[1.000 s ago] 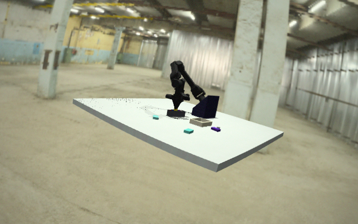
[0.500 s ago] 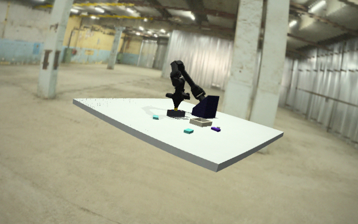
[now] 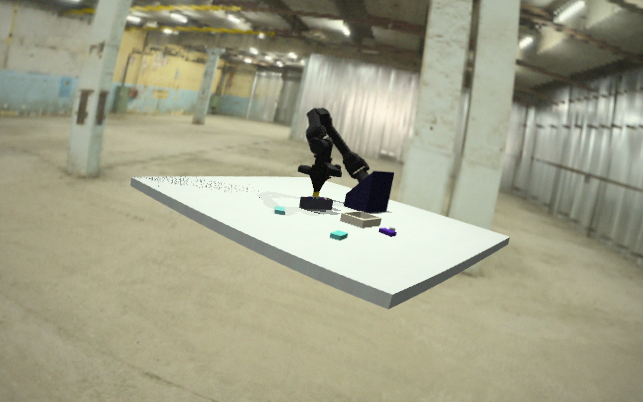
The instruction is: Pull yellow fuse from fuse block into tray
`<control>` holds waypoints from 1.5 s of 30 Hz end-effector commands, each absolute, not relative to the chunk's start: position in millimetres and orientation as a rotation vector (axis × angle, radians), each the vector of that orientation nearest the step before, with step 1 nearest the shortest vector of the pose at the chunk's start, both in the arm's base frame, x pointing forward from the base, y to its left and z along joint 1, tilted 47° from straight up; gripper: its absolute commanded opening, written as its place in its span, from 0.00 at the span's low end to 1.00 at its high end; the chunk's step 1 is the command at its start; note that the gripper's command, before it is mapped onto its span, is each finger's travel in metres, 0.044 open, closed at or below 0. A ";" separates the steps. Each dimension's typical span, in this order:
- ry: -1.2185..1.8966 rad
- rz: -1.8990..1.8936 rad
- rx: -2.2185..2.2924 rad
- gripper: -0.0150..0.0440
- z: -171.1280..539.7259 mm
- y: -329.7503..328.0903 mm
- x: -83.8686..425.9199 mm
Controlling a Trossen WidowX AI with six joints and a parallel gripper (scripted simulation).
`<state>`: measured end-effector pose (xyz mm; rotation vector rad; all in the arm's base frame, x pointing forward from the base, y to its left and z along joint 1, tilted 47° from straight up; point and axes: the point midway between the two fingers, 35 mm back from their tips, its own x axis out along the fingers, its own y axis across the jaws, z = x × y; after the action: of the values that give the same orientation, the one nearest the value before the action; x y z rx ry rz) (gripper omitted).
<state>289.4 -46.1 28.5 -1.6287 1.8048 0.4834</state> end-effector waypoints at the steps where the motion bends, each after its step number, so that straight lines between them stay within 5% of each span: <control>1: 1.802 0.483 -1.619 0.25 30.1 -43.7 289.9; 31: 1.803 0.484 -1.620 0.25 48.7 -22.6 290.3; 45: 1.786 0.503 -1.612 0.25 1.2 32.1 306.0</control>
<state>303.0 16.9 14.5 -1.6241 1.7889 0.4989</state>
